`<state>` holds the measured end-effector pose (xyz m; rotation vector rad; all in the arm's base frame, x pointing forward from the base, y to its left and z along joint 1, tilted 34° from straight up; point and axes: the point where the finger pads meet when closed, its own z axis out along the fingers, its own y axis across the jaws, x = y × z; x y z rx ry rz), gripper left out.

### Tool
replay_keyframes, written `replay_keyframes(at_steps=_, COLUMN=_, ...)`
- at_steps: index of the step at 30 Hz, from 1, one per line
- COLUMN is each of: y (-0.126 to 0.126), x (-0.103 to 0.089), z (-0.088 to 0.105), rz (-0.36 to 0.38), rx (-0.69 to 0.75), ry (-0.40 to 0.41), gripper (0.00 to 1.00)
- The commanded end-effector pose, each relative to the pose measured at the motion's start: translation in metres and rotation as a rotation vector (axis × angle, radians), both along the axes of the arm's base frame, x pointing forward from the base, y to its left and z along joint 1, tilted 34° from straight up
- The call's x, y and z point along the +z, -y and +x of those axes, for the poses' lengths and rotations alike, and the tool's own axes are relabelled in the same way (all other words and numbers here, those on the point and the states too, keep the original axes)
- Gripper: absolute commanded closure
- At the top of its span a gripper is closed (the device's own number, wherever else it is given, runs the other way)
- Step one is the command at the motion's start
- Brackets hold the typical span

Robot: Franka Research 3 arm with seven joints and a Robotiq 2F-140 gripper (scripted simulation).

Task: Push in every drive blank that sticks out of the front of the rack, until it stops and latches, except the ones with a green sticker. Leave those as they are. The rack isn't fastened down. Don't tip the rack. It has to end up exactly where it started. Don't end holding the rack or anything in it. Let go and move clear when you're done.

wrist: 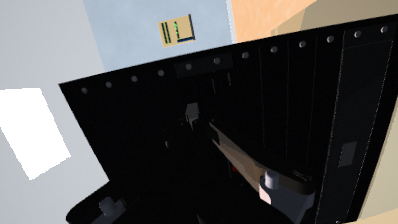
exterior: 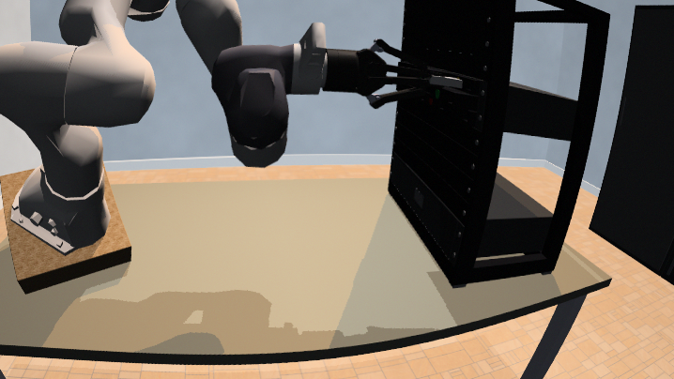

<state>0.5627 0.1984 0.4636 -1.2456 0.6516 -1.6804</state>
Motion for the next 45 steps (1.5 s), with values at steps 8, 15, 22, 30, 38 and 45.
replay_keyframes(at_steps=8, y=0.003, x=-0.004, z=-0.007, rz=0.001, rx=-0.007, ry=-0.005, gripper=1.0)
replay_keyframes(at_steps=15, y=0.006, x=-0.013, z=-0.032, rz=0.001, rx=-0.007, ry=-0.005, gripper=1.0)
replay_keyframes(at_steps=22, y=0.009, x=-0.025, z=-0.067, rz=0.001, rx=-0.007, ry=-0.005, gripper=1.0)
replay_keyframes(at_steps=30, y=0.01, x=-0.028, z=-0.073, rz=0.001, rx=-0.007, ry=-0.005, gripper=1.0)
replay_keyframes(at_steps=38, y=0.01, x=-0.028, z=-0.073, rz=0.001, rx=-0.007, ry=-0.005, gripper=1.0)
replay_keyframes(at_steps=45, y=0.01, x=-0.028, z=-0.073, rz=0.001, rx=-0.007, ry=-0.005, gripper=1.0)
